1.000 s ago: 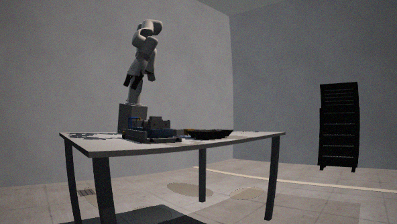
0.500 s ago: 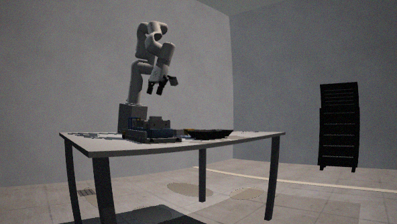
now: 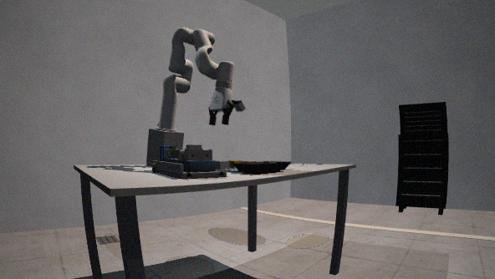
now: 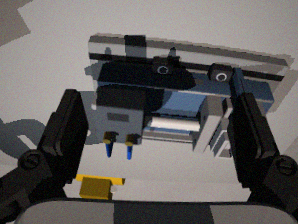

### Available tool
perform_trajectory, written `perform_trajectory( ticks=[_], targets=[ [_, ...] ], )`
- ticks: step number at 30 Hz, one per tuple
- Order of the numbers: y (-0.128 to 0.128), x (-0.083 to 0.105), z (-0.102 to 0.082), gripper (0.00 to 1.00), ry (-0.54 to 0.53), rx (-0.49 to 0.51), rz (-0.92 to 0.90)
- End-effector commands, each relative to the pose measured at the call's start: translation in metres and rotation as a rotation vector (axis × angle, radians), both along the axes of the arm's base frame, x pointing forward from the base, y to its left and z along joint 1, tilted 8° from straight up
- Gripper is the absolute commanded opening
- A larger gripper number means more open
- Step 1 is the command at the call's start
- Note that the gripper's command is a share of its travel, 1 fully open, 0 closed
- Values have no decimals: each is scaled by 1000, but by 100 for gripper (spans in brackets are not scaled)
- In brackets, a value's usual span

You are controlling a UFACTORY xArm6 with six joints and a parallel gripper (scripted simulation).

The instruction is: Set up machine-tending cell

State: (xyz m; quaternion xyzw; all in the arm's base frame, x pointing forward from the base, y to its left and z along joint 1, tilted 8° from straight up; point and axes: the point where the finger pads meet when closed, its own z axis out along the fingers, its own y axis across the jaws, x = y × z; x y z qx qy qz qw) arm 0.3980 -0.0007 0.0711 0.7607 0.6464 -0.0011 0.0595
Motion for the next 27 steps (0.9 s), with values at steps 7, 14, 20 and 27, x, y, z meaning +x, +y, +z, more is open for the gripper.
perform_trajectory(
  ticks=[7, 14, 20, 27],
  targets=[
    [92, 3, -11, 100, -53, 74, -43],
    [130, -4, -15, 100, -65, 110, -63],
    [130, -4, -15, 0, -65, 110, -63],
    [130, -4, -15, 0, -65, 110, -63]
  ],
)
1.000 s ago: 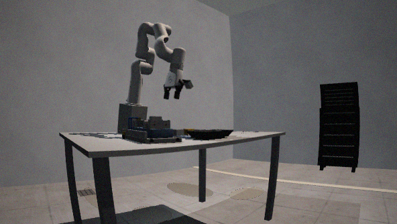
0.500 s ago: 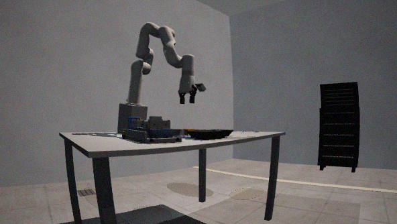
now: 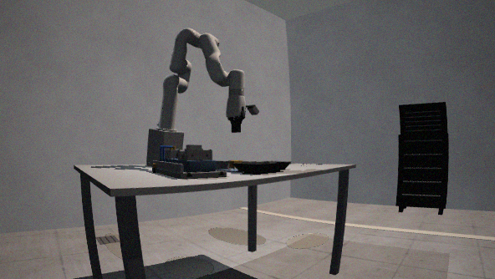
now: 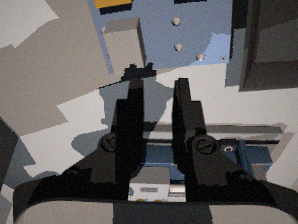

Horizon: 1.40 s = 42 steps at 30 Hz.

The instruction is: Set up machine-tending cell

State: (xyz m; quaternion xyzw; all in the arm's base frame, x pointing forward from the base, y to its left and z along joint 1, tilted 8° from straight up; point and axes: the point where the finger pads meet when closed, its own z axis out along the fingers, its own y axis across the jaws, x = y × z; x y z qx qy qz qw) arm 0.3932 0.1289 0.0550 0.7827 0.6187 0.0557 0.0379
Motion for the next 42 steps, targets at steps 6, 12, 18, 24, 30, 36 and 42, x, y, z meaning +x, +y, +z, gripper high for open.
perform_trajectory(
  ticks=[6, 12, 18, 24, 30, 36, 42],
  targets=[
    [1, 1, 1, 0, -3, 1, 1],
    [1, 1, 1, 0, -3, 1, 1],
    [1, 1, 1, 0, -3, 1, 1],
    [1, 1, 1, 0, -3, 1, 1],
    [1, 1, 1, 0, -3, 1, 1],
    [1, 2, -1, 0, -3, 1, 1],
    [1, 2, -8, 0, -3, 1, 1]
  ],
)
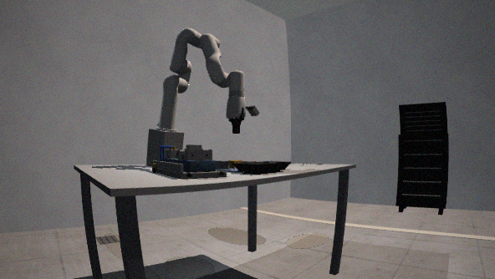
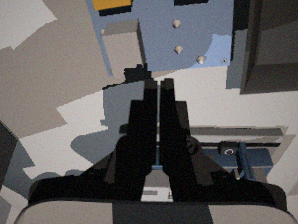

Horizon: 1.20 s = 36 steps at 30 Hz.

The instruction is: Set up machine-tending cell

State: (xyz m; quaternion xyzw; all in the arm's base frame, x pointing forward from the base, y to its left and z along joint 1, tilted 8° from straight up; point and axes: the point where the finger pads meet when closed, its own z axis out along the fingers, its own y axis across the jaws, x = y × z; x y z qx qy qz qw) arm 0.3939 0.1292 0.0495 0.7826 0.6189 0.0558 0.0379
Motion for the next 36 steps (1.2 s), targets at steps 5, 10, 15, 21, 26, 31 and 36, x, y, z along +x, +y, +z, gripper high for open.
perform_trajectory(
  ticks=[5, 10, 15, 21, 26, 31, 36],
  targets=[
    [1, 2, -7, 0, -3, 1, 0],
    [1, 4, -16, 0, -3, 1, 0],
    [1, 5, -26, 0, -3, 1, 0],
    [1, 6, -35, 0, -3, 1, 0],
    [1, 8, -44, 0, -3, 1, 0],
    [1, 9, -52, 0, -3, 1, 0],
    [2, 10, -57, 0, -3, 1, 0]
  ],
)
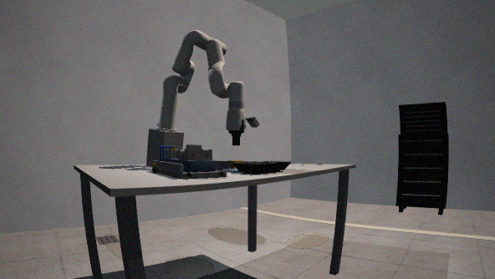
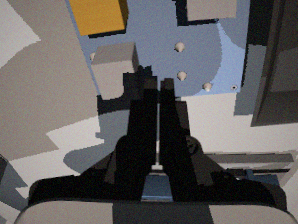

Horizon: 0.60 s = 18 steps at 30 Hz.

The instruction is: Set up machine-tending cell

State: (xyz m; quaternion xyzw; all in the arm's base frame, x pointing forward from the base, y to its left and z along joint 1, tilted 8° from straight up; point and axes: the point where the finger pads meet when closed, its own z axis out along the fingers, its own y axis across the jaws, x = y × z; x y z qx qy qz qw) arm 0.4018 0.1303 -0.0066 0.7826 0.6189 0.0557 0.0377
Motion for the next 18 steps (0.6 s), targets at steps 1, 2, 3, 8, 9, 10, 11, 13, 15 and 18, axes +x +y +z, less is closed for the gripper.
perform_trajectory(
  ticks=[1, 2, 3, 8, 9, 10, 11, 13, 15, 18],
  targets=[
    [1, 2, -1, 0, -4, 1, 0],
    [1, 2, -2, 0, -4, 1, 0],
    [1, 2, -3, 0, -4, 1, 0],
    [1, 2, -5, 0, -4, 1, 0],
    [1, 2, -5, 0, -4, 1, 0],
    [1, 2, -6, 0, -4, 1, 0],
    [1, 2, -6, 0, -4, 1, 0],
    [1, 2, -6, 0, -4, 1, 0],
    [1, 2, -6, 0, -4, 1, 0],
    [1, 2, -6, 0, -4, 1, 0]
  ],
)
